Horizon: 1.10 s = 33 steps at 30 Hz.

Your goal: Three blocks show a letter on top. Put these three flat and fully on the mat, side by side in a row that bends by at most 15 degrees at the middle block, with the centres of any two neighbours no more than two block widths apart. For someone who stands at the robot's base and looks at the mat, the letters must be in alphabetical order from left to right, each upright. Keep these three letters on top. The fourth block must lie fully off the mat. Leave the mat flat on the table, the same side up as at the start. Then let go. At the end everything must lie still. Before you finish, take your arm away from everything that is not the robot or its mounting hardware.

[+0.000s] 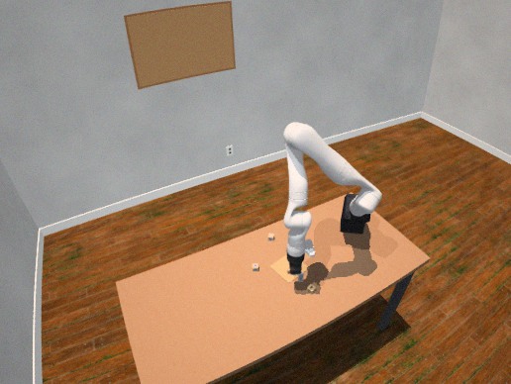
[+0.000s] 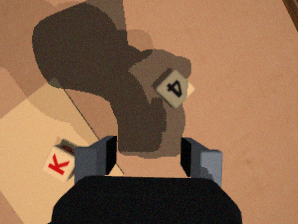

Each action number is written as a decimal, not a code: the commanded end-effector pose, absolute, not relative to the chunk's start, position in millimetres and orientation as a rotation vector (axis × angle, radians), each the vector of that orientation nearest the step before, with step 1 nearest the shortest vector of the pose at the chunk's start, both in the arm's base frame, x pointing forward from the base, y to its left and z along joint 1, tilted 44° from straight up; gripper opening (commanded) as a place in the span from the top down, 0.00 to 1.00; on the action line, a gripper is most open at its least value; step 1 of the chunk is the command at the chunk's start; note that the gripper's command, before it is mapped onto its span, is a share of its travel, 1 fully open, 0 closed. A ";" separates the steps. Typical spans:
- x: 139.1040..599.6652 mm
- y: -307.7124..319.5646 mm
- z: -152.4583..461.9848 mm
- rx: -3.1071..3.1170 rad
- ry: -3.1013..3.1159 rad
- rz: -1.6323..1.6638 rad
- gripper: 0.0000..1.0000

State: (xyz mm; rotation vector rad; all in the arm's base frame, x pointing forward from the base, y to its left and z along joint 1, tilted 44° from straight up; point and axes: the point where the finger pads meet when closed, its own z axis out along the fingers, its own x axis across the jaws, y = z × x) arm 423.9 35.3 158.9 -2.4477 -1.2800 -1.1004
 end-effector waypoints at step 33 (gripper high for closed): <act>433.1 -62.3 111.4 -2.450 -1.283 -1.105 0.00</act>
